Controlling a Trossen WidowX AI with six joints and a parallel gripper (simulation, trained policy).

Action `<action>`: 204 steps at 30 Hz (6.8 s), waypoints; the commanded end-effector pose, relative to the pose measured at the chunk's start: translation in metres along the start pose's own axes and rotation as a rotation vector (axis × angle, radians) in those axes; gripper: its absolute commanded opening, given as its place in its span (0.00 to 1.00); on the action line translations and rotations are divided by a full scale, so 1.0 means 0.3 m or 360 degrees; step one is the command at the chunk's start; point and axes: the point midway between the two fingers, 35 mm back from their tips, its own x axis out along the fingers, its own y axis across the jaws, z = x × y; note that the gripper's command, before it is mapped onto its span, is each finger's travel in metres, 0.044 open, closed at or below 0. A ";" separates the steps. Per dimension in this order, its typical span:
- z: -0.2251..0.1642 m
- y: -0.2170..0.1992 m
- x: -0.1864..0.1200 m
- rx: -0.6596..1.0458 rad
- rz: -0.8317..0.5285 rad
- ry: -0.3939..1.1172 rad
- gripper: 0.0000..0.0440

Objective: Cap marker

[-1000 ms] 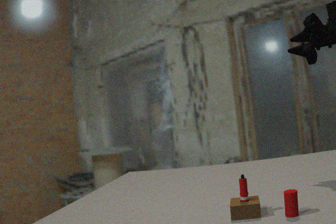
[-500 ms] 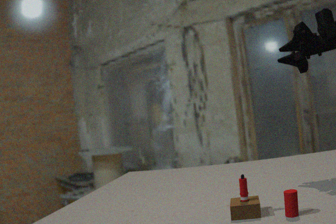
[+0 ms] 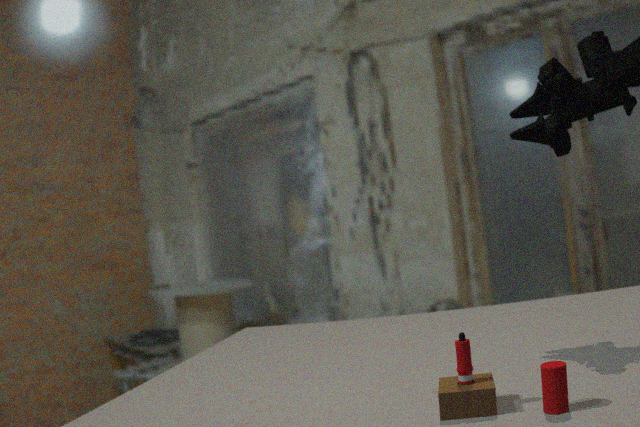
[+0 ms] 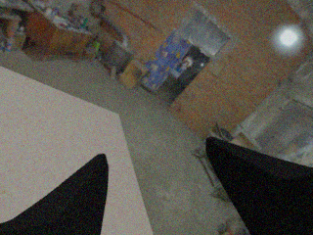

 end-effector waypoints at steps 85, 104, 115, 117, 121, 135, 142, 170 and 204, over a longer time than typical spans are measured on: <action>0.145 0.843 0.369 -0.0385 0.1353 0.0170 0.68; 0.194 1.017 0.340 -0.0564 0.1629 0.0219 0.69; 0.218 1.105 0.311 -0.0675 0.1773 0.0250 0.69; 0.222 1.120 0.305 -0.0695 0.1798 0.0256 0.69; 0.229 1.150 0.292 -0.0736 0.1846 0.0268 0.70; 0.251 1.243 0.243 -0.0877 0.2005 0.0309 0.70; 0.258 1.285 0.216 -0.0945 0.2077 0.0331 0.71; 0.264 1.425 0.098 -0.1200 0.2330 0.0429 0.72; 0.248 1.567 -0.055 -0.1581 0.2564 0.0481 0.71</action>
